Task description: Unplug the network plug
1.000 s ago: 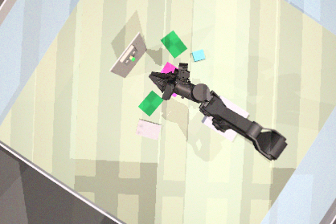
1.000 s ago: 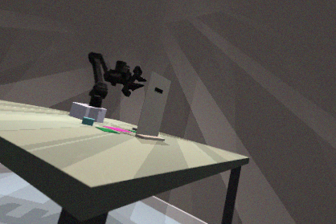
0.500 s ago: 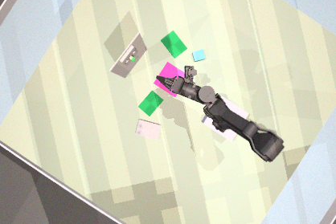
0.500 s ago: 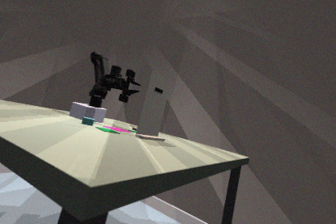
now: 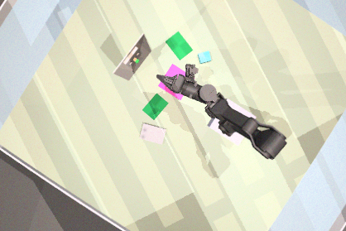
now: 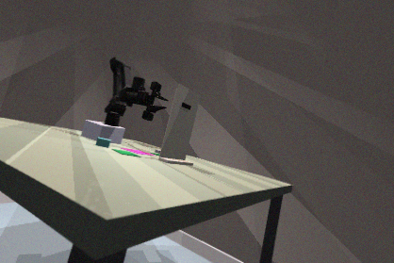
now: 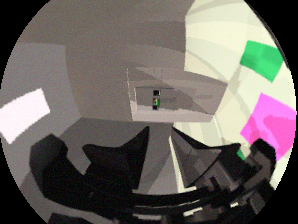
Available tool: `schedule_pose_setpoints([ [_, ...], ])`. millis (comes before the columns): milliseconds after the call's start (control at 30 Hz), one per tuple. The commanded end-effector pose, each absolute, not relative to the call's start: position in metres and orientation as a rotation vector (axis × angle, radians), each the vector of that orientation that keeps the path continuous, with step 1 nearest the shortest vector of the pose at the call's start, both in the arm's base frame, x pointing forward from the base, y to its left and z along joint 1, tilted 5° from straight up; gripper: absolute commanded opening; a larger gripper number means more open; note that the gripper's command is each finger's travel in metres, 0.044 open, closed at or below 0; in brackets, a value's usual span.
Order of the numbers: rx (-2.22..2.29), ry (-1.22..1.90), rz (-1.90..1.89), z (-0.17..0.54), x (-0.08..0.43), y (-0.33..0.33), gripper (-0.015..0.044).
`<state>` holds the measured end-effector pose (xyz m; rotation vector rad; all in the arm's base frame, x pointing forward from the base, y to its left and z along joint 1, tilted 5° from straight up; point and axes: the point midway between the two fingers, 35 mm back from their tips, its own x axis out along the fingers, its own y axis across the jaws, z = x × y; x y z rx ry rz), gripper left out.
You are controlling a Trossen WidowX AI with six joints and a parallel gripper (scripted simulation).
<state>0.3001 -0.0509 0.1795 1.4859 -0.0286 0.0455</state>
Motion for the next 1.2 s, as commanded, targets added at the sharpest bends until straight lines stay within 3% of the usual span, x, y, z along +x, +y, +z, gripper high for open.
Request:
schedule_pose_setpoints([
  [0, 1.491, -0.035, 0.048, 0.182, 0.312, -0.054, 0.0156],
  [1167, 1.489, -0.039, 0.052, 0.185, 0.369, -0.069, 0.0156],
])
